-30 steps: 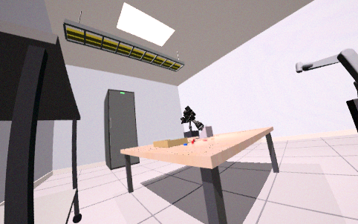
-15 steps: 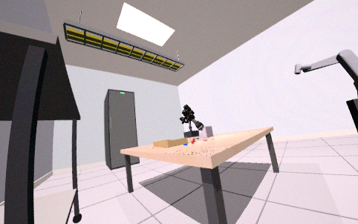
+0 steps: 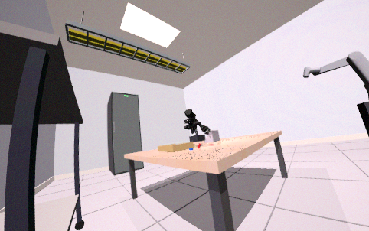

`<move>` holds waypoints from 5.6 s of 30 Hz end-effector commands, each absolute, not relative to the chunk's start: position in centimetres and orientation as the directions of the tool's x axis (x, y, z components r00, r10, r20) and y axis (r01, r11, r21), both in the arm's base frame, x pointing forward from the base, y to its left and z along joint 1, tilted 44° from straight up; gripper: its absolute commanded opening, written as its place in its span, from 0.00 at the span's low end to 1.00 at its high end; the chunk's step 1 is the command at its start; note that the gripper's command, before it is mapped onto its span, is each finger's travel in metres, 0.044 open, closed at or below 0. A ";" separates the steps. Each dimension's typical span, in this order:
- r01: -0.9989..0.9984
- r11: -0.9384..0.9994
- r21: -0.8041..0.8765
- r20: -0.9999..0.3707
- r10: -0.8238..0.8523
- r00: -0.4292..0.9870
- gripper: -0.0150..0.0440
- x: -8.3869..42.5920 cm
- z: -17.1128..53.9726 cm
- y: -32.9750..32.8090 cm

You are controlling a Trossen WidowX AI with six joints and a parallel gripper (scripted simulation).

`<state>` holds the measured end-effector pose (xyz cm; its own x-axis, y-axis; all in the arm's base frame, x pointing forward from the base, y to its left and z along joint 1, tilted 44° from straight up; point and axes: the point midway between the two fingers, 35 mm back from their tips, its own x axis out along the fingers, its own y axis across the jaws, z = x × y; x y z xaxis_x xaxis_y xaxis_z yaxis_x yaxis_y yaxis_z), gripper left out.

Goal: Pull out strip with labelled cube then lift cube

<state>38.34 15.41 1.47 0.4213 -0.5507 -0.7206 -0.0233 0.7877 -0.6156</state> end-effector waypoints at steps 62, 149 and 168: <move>0.125 0.740 -0.661 -0.729 -0.672 0.130 0.25 40.3 -8.1 9.5; 0.123 0.740 -0.661 -0.729 -0.672 0.128 0.25 35.9 -9.4 9.2; 0.122 0.740 -0.661 -0.730 -0.672 0.127 0.25 33.0 -10.0 9.2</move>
